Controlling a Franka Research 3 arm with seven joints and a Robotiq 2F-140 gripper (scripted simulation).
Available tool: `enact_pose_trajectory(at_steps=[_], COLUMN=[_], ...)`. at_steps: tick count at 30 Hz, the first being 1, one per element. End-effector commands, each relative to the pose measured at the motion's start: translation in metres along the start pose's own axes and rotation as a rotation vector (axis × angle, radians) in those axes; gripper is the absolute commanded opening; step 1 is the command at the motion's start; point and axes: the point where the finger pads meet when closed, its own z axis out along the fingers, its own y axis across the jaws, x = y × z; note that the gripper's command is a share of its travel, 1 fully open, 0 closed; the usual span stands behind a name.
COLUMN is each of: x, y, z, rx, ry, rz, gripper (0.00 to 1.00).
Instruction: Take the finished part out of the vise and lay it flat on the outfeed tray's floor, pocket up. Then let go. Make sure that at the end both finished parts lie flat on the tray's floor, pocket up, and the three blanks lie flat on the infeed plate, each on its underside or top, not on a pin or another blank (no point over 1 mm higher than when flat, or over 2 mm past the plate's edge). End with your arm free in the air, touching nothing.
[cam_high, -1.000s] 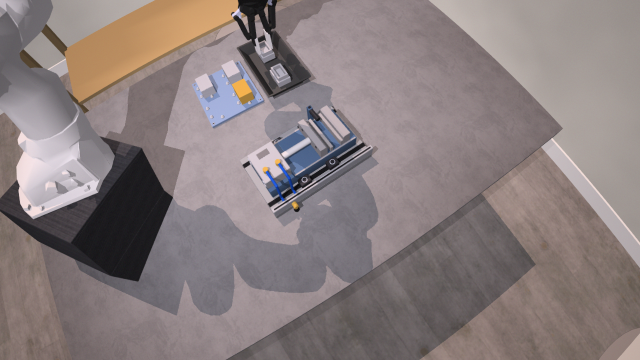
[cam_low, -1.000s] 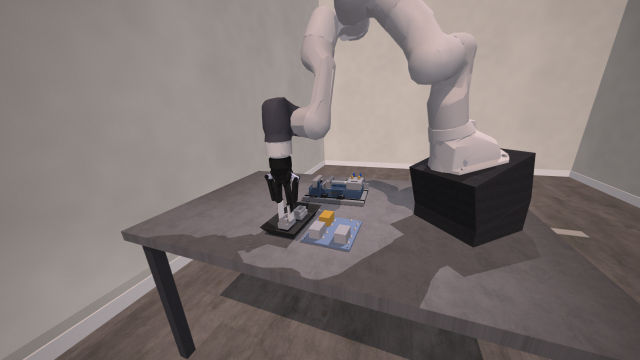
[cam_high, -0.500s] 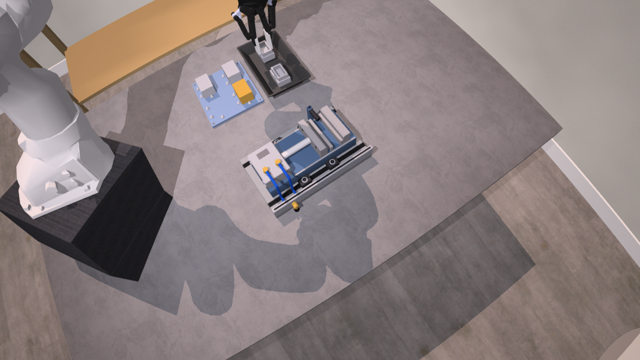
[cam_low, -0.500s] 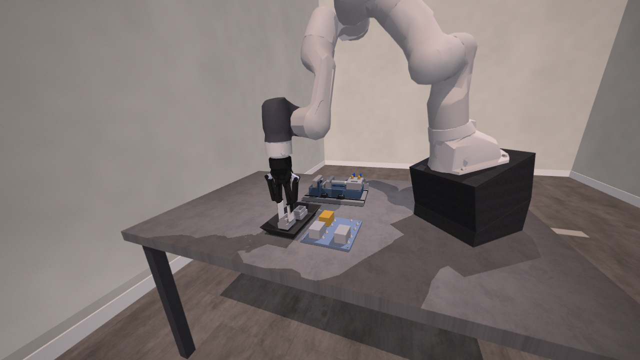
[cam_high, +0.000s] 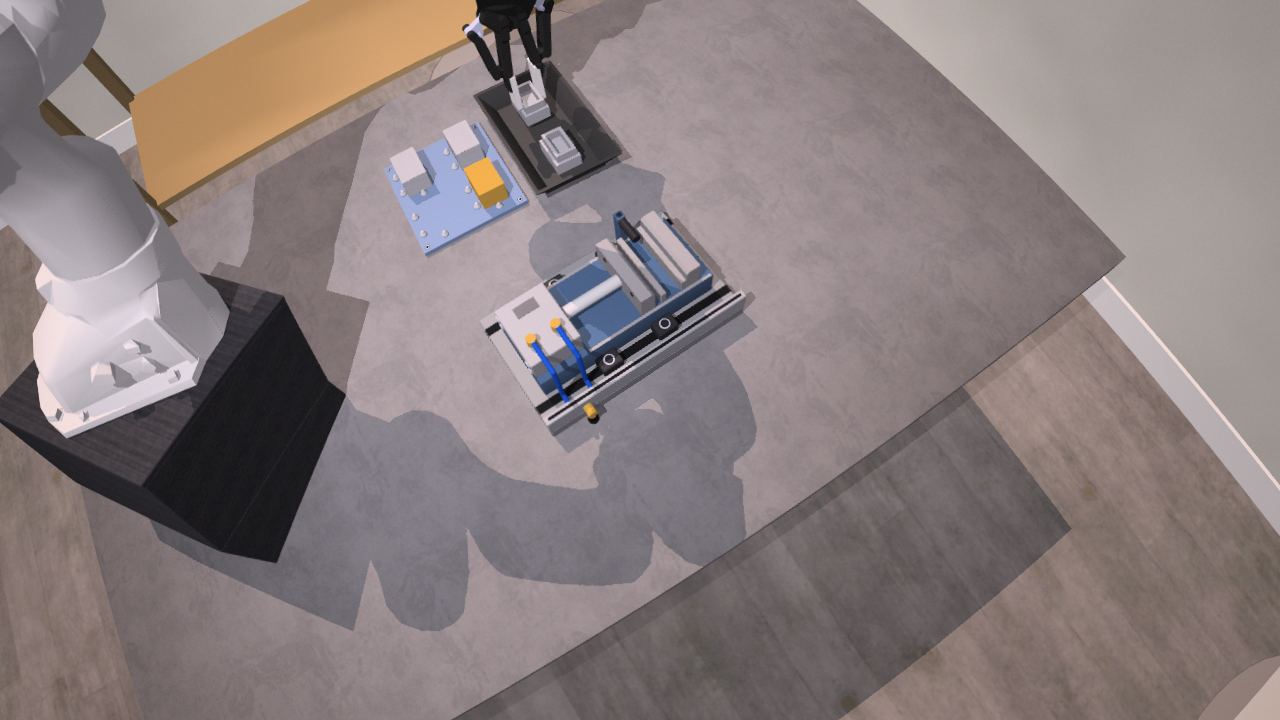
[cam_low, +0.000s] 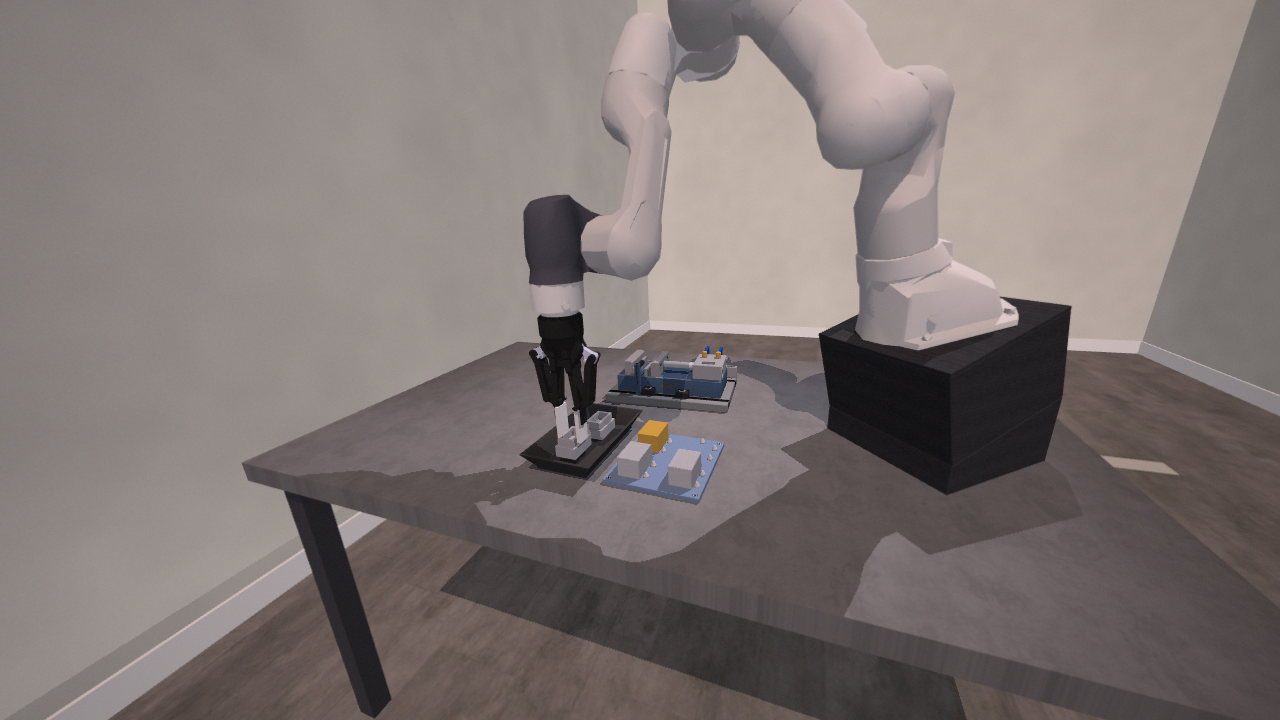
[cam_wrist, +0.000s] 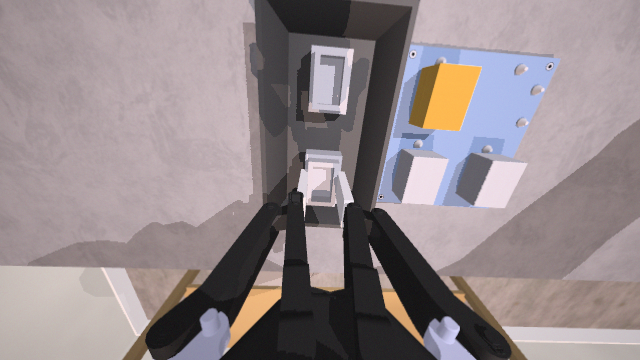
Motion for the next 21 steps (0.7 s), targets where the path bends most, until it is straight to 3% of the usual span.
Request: enact_pose_trajectory(at_steps=[1, 21], x=[-0.0015, -0.0023], y=[-0.0011, -0.0013], z=[0.0004, 0.0091], rx=[0.003, 0.003], ry=[-0.003, -0.003], rz=[0.004, 0.008], gripper=[0.00, 0.00])
